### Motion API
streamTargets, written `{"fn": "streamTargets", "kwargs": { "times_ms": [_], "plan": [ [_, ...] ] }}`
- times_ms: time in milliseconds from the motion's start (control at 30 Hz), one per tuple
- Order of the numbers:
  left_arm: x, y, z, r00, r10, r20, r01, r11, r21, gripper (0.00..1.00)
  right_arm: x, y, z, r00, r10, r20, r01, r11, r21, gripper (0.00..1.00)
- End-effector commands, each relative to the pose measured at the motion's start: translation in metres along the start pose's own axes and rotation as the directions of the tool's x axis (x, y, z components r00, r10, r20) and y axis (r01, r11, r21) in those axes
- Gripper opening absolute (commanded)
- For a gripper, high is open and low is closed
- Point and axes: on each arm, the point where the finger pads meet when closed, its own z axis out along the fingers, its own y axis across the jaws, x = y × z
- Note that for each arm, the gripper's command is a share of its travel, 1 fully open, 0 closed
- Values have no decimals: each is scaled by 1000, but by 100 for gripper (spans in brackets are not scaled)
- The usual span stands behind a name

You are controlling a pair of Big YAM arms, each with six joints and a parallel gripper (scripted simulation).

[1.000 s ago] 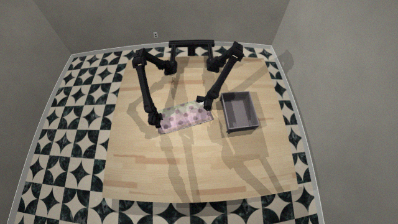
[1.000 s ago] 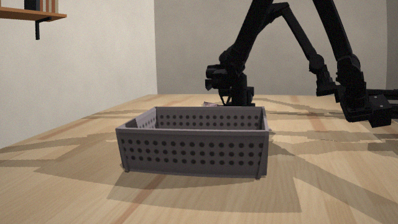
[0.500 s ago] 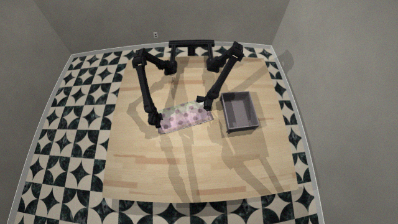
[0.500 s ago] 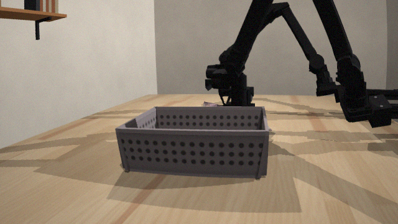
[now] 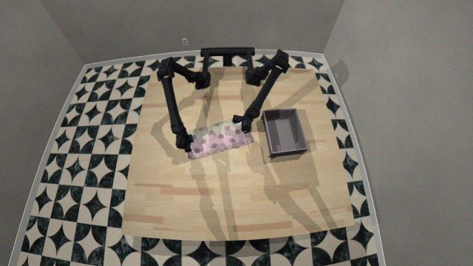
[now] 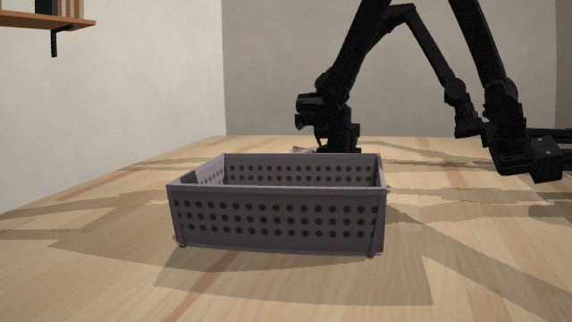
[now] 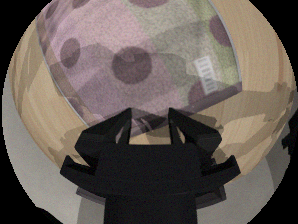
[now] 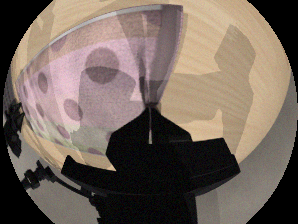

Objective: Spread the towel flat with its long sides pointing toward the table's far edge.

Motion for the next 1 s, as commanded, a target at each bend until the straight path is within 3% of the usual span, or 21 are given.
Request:
{"fn": "streamTargets", "kwargs": {
  "times_ms": [0,133,333,400,633,767,967],
  "plan": [
    [-19,21,-3,998,-62,19,62,998,-29,52,-1,-8,6,1000,11,3,-11,1000,18,1],
    [-22,22,-5,970,-243,0,243,970,17,52,-1,-8,6,1000,11,3,-11,1000,18,1],
    [-22,17,-6,832,-543,-113,552,830,80,52,-1,-8,6,1000,11,3,-11,1000,18,1],
    [-22,17,-6,832,-543,-113,552,830,80,52,-1,-8,6,1000,11,3,-11,1000,18,1],
    [-16,8,-9,604,-752,-266,788,614,52,52,-1,-8,6,1000,11,3,-11,1000,18,1],
    [-12,5,-12,510,-796,-326,845,535,18,52,-1,-8,6,1000,11,3,-11,1000,18,1],
    [-10,4,-13,467,-809,-358,865,501,-3,52,-1,-8,6,1000,11,3,-11,1000,18,1]
  ]
}}
